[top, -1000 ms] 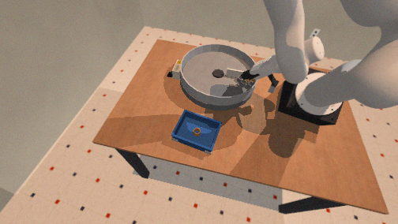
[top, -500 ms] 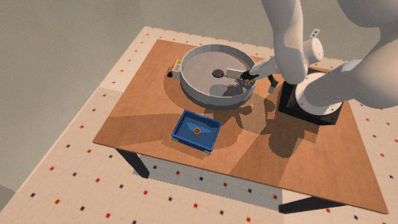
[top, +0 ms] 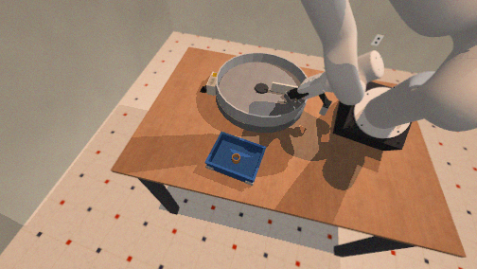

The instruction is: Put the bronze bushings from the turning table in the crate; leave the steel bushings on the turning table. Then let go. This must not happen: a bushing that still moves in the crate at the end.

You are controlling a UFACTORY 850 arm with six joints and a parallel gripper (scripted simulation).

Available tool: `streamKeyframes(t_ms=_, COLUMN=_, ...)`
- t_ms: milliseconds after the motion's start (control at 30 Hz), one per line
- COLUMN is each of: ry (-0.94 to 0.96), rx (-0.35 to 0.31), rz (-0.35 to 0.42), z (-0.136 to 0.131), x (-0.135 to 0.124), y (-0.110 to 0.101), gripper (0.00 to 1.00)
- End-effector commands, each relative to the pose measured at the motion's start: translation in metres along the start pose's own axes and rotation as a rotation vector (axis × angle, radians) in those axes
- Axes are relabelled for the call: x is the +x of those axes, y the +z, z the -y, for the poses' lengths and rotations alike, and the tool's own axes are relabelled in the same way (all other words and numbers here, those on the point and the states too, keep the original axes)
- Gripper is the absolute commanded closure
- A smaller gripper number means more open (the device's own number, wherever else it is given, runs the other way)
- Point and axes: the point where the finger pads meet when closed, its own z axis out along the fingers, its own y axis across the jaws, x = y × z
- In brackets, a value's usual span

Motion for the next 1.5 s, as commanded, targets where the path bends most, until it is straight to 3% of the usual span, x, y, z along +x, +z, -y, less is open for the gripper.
streamKeyframes(t_ms=0, ry=0.000, rx=0.000, rz=0.001, z=0.000, x=0.004, y=0.005, gripper=0.87)
streamKeyframes(t_ms=1467, ry=0.000, rx=0.000, rz=0.001, z=0.000, x=0.014, y=0.017, gripper=0.87)
